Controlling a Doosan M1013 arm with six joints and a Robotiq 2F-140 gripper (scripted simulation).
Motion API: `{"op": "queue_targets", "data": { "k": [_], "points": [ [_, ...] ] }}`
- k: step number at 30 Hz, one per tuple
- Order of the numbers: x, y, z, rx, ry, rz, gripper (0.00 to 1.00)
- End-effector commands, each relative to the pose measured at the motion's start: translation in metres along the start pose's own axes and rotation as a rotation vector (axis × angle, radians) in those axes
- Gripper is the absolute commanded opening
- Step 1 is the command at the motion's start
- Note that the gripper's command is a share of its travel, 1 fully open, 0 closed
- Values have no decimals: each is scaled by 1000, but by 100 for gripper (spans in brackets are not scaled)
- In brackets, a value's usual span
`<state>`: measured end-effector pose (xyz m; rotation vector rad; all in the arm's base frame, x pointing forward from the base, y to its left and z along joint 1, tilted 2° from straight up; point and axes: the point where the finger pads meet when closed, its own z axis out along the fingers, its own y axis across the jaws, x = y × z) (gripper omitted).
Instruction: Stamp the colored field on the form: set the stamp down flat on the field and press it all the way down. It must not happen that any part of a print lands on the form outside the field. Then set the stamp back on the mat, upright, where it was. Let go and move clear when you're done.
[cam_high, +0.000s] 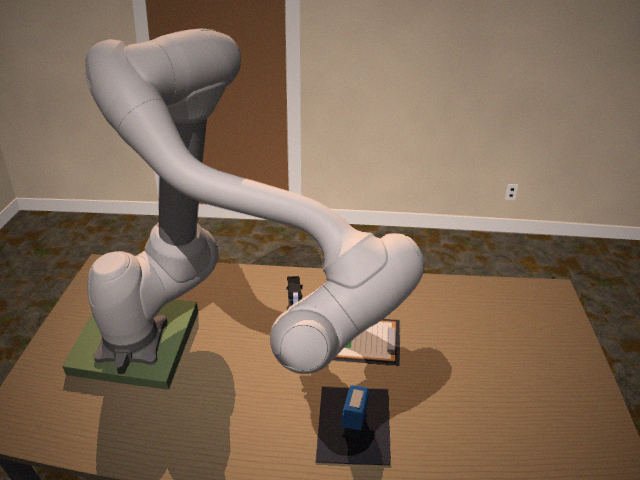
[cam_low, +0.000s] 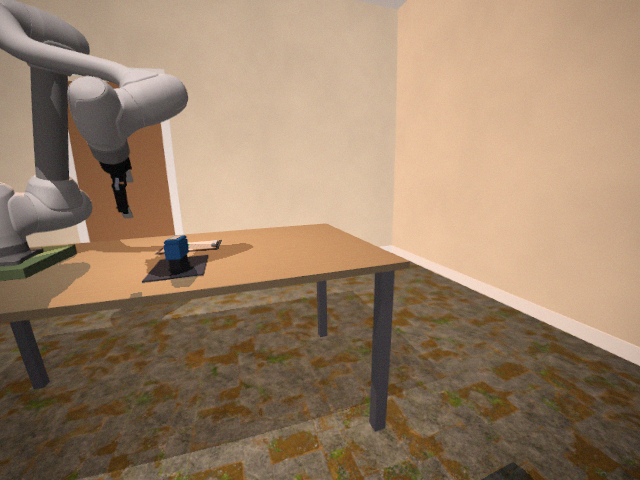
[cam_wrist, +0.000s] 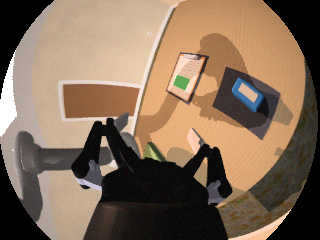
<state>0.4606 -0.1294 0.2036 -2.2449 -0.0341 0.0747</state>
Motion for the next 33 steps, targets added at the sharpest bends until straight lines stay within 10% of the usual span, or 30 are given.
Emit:
{"op": "queue_targets", "data": {
  "k": [1,19,33],
  "points": [
    [31,33,-14,-151,-101,-212,100],
    [132,123,-64,-795,-518,-1120,100],
    [138,127,-67,-826,-539,-1164,100]
  ]
}}
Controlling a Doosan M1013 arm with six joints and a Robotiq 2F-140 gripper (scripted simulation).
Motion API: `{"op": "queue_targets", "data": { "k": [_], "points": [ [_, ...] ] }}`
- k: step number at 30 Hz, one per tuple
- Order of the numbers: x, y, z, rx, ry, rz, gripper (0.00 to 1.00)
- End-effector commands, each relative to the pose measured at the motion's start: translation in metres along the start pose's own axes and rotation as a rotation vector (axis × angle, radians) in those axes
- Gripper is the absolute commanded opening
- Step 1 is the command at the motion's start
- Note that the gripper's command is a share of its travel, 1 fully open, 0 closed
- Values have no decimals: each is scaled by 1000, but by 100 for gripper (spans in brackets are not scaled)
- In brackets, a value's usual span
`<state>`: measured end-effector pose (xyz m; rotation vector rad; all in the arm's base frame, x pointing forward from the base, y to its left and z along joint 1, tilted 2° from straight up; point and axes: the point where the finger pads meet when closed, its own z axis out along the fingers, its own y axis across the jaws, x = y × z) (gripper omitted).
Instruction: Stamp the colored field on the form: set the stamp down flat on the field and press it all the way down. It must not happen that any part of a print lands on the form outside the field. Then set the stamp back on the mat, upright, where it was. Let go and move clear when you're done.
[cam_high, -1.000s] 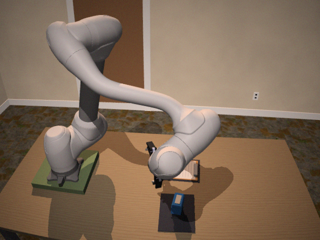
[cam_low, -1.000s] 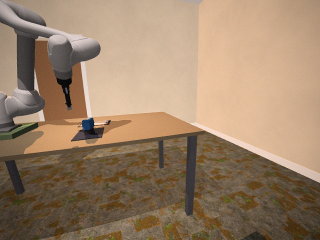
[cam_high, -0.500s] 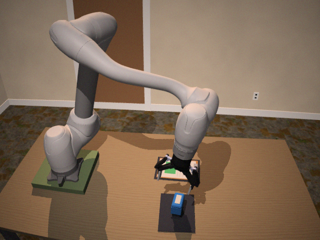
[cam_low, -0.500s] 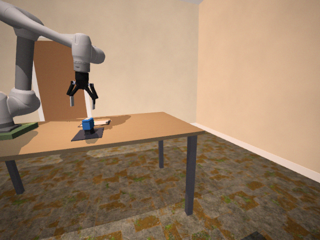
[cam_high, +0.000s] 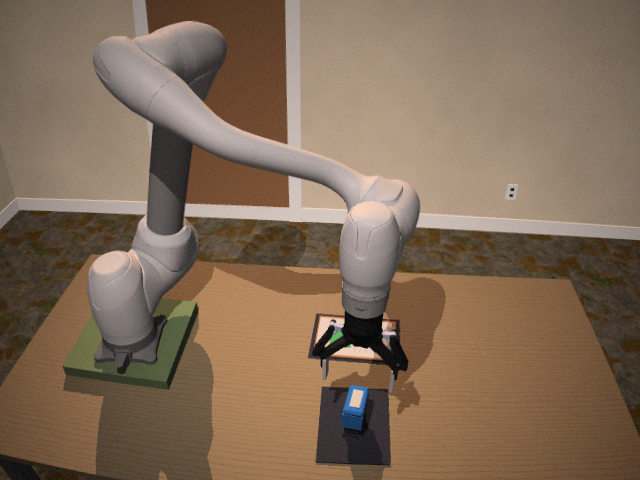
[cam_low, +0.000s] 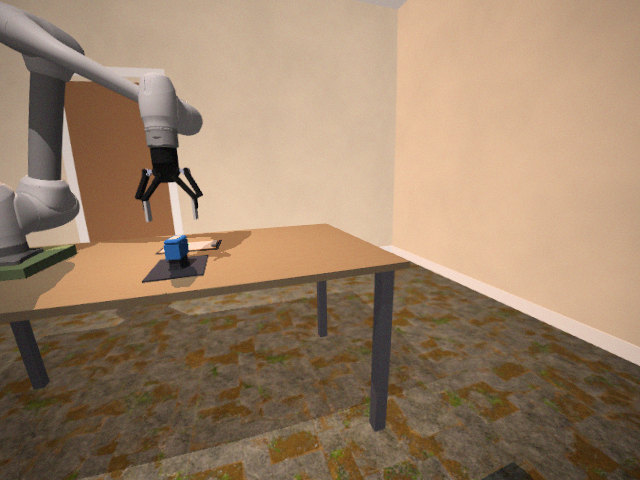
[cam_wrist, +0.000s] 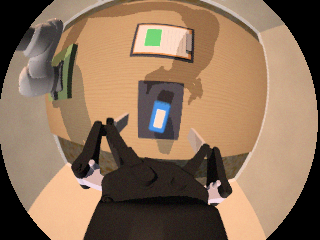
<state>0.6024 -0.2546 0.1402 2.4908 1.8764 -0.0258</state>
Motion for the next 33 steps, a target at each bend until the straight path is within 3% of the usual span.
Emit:
{"op": "queue_targets", "data": {
  "k": [1,5,11,19,21,24,28,30,31,33],
  "points": [
    [0,0,0,0,0,0,100],
    [0,0,-4,0,0,0,100],
    [0,-2,-49,-2,1,2,100],
    [4,-2,-50,-2,2,-15,100],
    [25,-2,-50,-2,2,-109,100],
    [94,-7,-50,-2,1,-391,100],
    [158,-24,-50,-1,-3,-655,100],
    [158,-24,-50,-1,-3,-655,100],
    [204,-36,-50,0,-4,-849,100],
    [224,-46,-50,1,-6,-936,100]
  ]
}}
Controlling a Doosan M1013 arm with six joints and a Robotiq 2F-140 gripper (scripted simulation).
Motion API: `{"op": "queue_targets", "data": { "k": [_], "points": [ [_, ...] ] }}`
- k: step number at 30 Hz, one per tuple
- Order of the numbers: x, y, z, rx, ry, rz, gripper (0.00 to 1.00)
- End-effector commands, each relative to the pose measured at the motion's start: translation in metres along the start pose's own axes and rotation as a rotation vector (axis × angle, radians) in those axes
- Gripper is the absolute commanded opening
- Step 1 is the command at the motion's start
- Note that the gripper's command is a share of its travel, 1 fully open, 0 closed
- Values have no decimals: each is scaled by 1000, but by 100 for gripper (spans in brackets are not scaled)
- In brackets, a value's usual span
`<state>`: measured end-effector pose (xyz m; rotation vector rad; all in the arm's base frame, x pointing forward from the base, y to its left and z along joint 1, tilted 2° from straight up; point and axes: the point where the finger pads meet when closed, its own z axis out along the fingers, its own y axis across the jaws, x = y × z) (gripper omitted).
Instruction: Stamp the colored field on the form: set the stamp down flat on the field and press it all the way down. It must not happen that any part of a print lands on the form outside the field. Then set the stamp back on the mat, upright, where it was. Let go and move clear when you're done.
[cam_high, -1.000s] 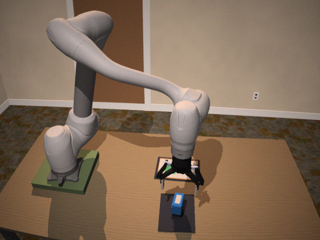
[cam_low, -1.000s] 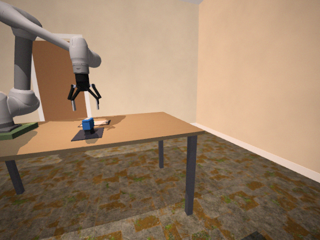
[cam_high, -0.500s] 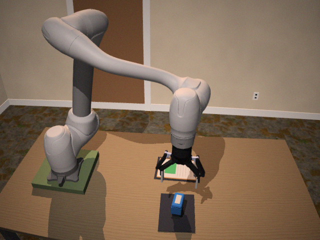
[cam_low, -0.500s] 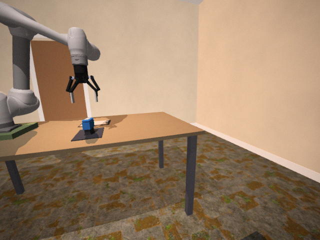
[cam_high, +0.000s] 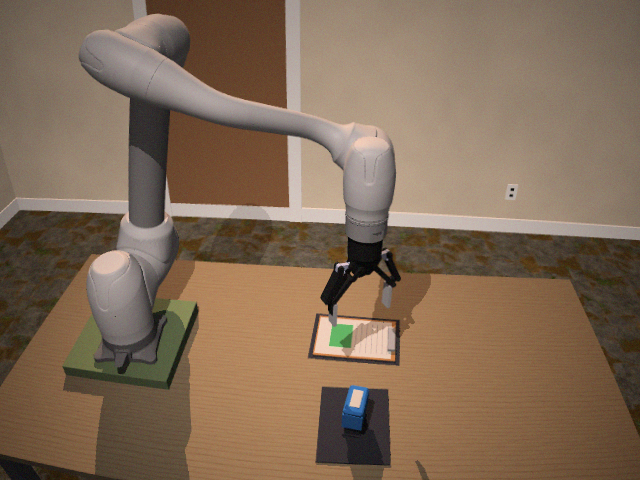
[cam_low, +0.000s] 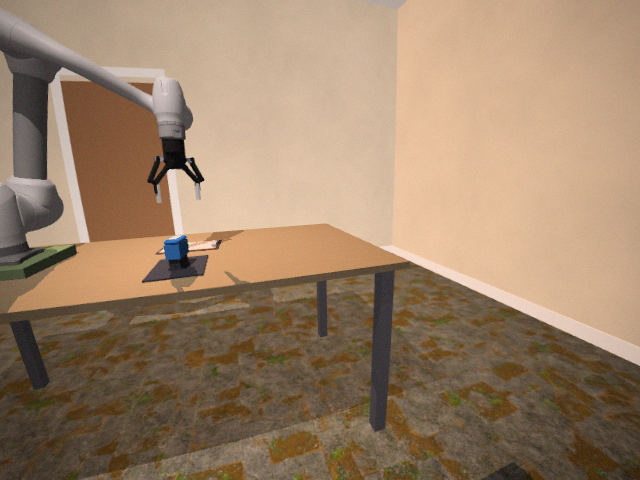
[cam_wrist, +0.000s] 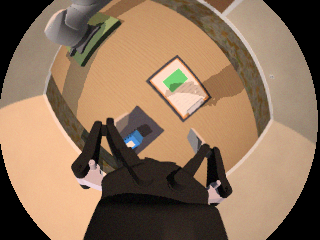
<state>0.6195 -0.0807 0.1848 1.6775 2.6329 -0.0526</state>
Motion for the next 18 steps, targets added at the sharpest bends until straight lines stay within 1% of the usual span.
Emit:
{"op": "queue_targets", "data": {
  "k": [1,5,8,9,10,12,14,15,16,17,18],
  "points": [
    [64,29,-1,-5,2,-279,100],
    [124,55,-2,-7,1,-551,100],
    [124,55,-1,-11,4,-736,100],
    [124,56,6,-11,4,-736,100],
    [123,57,20,-11,4,-736,100],
    [122,59,62,-11,4,-736,100],
    [122,59,62,-11,4,-736,100],
    [122,58,82,-11,4,-736,100],
    [123,58,95,-12,4,-736,100],
    [123,58,102,-12,4,-736,100],
    [123,58,103,-12,5,-736,100]
  ]
}}
